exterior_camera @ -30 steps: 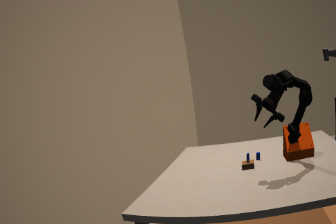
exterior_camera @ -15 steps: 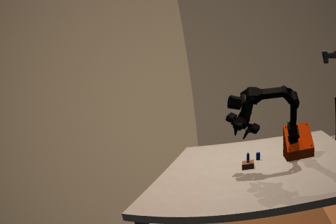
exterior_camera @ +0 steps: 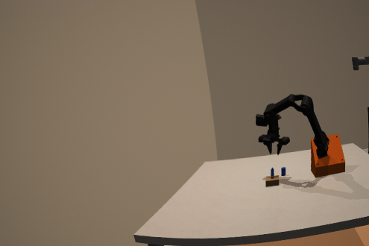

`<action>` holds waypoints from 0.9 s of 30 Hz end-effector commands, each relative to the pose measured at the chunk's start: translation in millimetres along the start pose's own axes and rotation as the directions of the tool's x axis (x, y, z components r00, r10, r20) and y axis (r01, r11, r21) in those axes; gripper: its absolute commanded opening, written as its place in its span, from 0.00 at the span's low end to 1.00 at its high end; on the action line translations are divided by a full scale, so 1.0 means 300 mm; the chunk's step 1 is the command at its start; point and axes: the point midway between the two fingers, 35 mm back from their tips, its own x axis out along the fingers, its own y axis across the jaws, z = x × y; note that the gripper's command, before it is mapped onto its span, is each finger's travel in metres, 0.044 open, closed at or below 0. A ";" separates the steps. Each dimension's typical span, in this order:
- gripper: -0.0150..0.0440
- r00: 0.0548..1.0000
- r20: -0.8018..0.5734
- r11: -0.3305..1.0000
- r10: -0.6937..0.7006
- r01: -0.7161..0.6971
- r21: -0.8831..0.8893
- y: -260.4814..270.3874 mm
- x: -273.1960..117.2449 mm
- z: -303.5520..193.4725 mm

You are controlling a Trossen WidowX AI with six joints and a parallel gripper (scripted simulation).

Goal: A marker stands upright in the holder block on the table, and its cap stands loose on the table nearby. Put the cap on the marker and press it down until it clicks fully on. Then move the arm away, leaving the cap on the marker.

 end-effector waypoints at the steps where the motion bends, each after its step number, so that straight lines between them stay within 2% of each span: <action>1: 0.67 0.991 0.101 0.995 0.086 -0.089 0.032 0.068 0.099 -0.174; 8: 0.67 0.988 0.120 0.994 0.096 -0.101 0.036 0.082 0.115 -0.198; 12: 0.67 0.988 0.121 0.994 0.096 -0.101 0.036 0.097 0.222 -0.193; 27: 0.67 0.988 0.122 0.994 0.096 -0.101 0.036 0.107 0.300 -0.188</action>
